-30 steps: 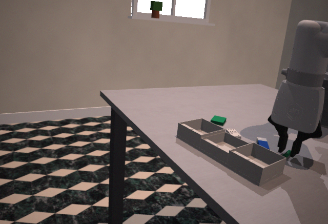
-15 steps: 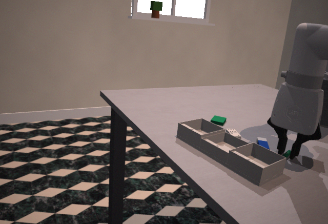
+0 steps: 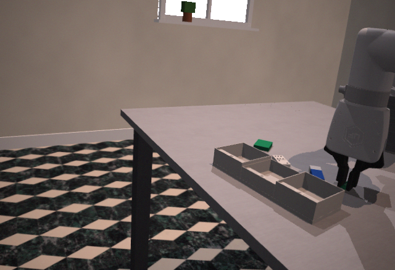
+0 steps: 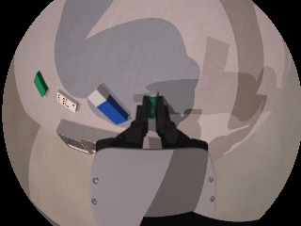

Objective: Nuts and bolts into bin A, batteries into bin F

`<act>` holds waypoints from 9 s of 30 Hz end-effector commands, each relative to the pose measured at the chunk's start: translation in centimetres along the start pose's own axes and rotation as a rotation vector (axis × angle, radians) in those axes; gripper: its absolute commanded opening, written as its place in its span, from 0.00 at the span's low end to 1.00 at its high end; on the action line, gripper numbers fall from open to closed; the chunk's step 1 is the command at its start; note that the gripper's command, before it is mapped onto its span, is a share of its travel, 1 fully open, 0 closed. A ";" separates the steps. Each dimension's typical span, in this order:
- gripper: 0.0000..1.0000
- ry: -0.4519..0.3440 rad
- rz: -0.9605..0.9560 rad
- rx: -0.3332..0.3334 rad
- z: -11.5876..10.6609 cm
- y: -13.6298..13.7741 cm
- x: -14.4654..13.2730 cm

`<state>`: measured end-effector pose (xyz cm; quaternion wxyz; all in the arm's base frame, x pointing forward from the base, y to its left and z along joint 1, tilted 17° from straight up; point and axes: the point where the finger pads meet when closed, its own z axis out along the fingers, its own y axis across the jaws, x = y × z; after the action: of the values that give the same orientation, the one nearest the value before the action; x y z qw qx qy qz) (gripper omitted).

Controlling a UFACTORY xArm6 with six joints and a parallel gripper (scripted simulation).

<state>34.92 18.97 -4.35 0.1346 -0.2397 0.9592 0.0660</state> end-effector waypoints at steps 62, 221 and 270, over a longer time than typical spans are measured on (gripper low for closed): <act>0.00 -0.004 0.000 0.000 -6.1 -0.7 -3.6; 1.00 -0.004 -1.375 0.004 -6.5 -2.3 -12.4; 1.00 -0.004 -1.375 0.004 -19.9 -2.3 -12.4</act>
<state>41.91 18.56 17.85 0.1461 -0.7939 0.5892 -0.0346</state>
